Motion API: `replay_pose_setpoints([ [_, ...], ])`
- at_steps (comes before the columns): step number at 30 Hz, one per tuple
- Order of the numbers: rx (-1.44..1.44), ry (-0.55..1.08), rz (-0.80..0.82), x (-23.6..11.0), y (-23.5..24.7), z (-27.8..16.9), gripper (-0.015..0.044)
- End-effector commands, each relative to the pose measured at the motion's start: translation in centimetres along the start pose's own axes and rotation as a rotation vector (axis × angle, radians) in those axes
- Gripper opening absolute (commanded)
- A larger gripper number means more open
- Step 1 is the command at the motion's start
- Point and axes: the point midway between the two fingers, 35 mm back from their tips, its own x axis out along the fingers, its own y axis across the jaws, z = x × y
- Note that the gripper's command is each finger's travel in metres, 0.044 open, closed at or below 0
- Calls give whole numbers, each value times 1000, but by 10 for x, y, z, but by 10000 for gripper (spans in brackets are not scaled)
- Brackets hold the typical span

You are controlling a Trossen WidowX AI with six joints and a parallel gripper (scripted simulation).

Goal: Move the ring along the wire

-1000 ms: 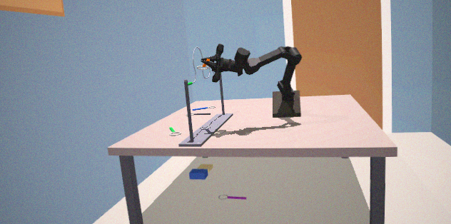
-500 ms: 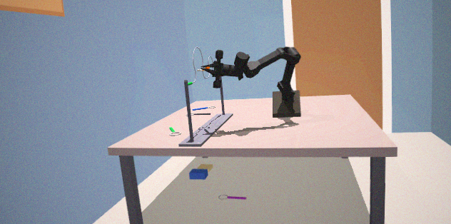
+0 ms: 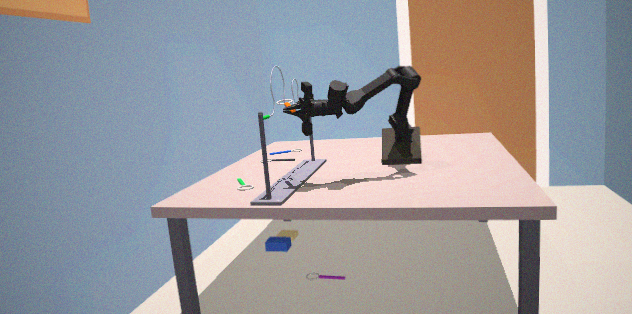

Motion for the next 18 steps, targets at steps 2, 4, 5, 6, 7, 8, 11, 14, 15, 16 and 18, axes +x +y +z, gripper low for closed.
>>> replay_pose_setpoints([
  [2,-127,18,-75,-4,-23,2,-150],
  [4,-170,23,-99,-5,-30,3,-150],
  [5,-191,26,-111,-6,-34,4,-150],
  [6,-213,29,-123,-7,-37,5,-150],
  [7,-235,32,-136,-8,-41,5,-150],
  [8,-256,35,-148,-9,-44,6,-150],
  [11,-321,44,-185,-12,-55,10,-150],
  [14,-386,53,-221,-16,-65,14,-150],
  [15,-408,55,-234,-17,-68,15,-150],
  [16,-430,58,-246,-18,-71,17,-150],
  [18,-473,64,-270,-21,-77,20,-150],
])
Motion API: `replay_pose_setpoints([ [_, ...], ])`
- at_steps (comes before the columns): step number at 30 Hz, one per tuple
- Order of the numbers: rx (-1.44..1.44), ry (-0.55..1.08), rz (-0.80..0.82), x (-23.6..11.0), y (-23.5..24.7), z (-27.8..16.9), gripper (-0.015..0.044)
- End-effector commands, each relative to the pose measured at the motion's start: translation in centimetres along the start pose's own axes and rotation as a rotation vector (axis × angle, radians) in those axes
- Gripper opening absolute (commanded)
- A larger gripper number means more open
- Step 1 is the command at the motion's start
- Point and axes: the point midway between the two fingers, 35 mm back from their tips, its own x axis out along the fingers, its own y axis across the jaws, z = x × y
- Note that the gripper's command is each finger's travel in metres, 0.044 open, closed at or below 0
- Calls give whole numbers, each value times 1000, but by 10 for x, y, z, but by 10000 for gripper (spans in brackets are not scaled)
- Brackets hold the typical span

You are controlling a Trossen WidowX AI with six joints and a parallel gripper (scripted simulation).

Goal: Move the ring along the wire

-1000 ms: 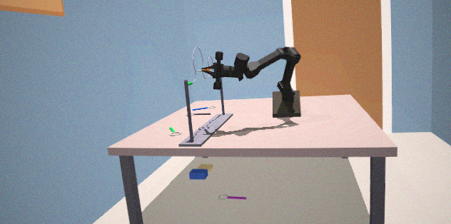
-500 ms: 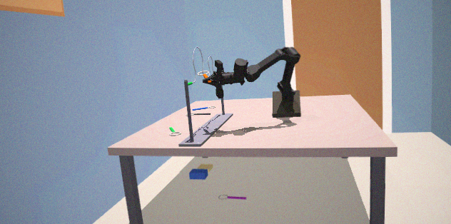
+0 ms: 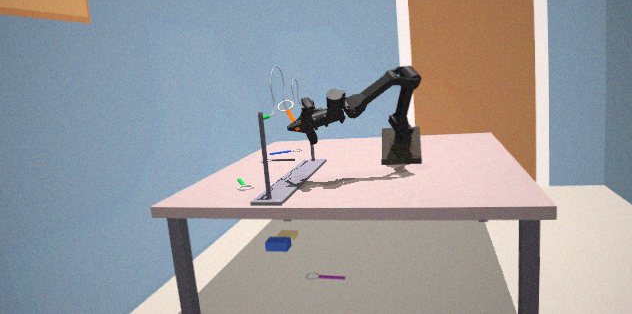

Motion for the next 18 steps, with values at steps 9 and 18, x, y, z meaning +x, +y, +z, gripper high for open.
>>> replay_pose_setpoints([
  [9,-277,40,-159,-10,-48,6,-150],
  [18,-460,64,-263,-20,-76,18,-150],
])
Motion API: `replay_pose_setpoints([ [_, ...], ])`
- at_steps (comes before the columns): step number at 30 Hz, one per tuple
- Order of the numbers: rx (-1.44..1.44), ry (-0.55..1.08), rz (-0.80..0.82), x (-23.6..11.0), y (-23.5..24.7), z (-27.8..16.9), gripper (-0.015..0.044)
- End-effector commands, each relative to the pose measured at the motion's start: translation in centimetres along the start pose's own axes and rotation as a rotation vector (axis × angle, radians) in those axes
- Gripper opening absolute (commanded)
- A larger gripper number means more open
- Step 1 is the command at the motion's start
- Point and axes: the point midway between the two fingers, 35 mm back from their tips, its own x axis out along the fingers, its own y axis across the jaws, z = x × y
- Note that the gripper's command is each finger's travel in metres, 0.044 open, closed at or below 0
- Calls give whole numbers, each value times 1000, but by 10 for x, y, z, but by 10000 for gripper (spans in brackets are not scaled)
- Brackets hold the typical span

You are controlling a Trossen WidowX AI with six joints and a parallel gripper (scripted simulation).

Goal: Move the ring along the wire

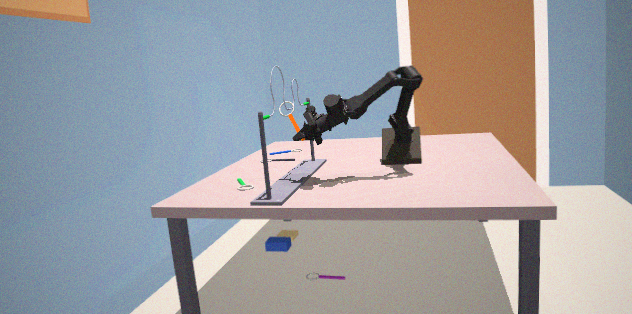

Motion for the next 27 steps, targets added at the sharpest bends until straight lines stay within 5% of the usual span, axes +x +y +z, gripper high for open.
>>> replay_pose_setpoints([
  [1,-97,14,-56,-3,-18,1,-150],
  [27,-399,53,-227,-21,-77,19,-150],
])
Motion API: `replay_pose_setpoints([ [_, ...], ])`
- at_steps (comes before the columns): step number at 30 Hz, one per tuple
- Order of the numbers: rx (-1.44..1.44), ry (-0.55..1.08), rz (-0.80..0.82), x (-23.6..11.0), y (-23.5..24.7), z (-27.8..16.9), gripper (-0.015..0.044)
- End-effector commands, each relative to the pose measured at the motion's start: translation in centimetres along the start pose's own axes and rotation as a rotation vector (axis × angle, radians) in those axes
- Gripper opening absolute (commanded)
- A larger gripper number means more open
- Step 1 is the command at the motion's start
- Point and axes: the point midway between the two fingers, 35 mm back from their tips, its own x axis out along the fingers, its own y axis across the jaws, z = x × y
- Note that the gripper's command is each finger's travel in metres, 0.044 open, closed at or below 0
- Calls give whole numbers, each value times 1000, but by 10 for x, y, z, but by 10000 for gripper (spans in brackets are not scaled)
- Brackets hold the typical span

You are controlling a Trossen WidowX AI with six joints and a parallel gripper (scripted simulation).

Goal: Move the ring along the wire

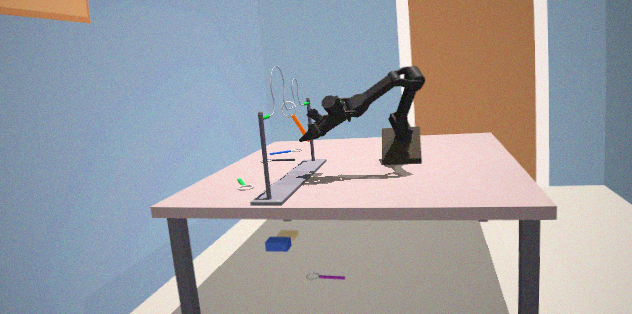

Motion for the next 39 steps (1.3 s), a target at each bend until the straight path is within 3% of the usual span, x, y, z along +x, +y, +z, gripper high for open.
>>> replay_pose_setpoints([
  [1,-28,6,-17,-2,-10,0,-150],
  [39,-312,39,-178,-16,-81,8,-150],
])
